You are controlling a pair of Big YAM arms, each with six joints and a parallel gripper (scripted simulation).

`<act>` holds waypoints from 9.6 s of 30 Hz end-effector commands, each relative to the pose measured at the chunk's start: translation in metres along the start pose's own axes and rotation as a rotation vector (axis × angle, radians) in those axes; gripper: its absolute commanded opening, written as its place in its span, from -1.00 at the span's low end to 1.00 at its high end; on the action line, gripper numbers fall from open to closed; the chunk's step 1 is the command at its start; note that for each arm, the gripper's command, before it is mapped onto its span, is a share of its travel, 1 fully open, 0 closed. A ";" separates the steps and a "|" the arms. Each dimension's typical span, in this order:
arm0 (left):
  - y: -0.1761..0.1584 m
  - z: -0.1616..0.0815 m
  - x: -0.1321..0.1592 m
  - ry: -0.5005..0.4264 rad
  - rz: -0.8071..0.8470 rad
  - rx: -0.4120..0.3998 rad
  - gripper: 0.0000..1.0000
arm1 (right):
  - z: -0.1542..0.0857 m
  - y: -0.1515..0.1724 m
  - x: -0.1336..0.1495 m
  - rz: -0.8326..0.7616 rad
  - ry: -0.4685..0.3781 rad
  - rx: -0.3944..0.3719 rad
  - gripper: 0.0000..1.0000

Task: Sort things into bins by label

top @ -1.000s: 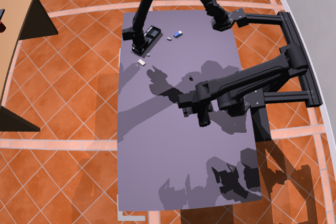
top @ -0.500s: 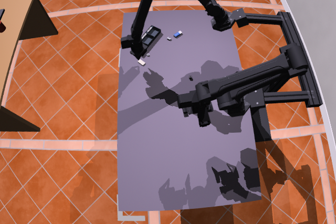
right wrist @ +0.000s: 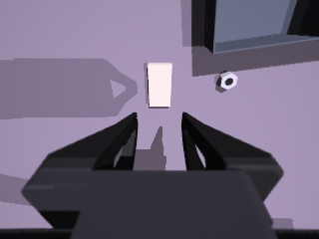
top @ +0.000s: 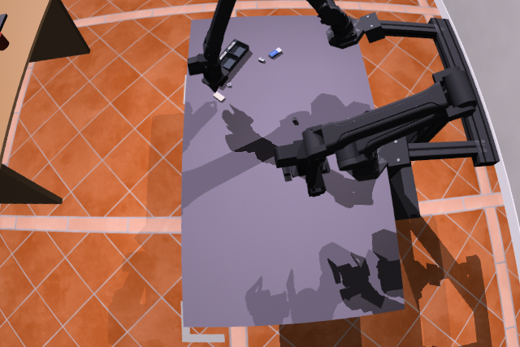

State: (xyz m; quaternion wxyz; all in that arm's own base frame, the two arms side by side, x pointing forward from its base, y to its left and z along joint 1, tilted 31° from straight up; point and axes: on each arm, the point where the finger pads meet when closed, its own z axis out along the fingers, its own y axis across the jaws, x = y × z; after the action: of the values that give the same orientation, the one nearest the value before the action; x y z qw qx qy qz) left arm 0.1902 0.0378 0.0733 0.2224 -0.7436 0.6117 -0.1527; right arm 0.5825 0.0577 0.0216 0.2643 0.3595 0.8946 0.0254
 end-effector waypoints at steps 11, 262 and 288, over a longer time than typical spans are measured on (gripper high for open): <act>0.004 0.000 -0.001 -0.002 -0.018 -0.011 1.00 | -0.005 0.001 -0.005 0.012 -0.013 -0.016 -0.21; 0.004 0.000 -0.001 -0.002 -0.018 -0.011 1.00 | 0.028 -0.240 -0.106 1.439 -0.003 -0.015 -0.60; 0.004 0.000 -0.001 -0.002 -0.018 -0.011 1.00 | 0.050 -0.245 -0.109 1.437 -0.005 -0.010 -0.60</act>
State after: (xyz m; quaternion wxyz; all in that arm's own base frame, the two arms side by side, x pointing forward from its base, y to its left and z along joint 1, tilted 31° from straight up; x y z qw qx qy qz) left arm 0.1902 0.0378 0.0733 0.2224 -0.7436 0.6117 -0.1527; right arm 0.5151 -0.1991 -0.0358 0.1807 0.8589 0.4388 0.1928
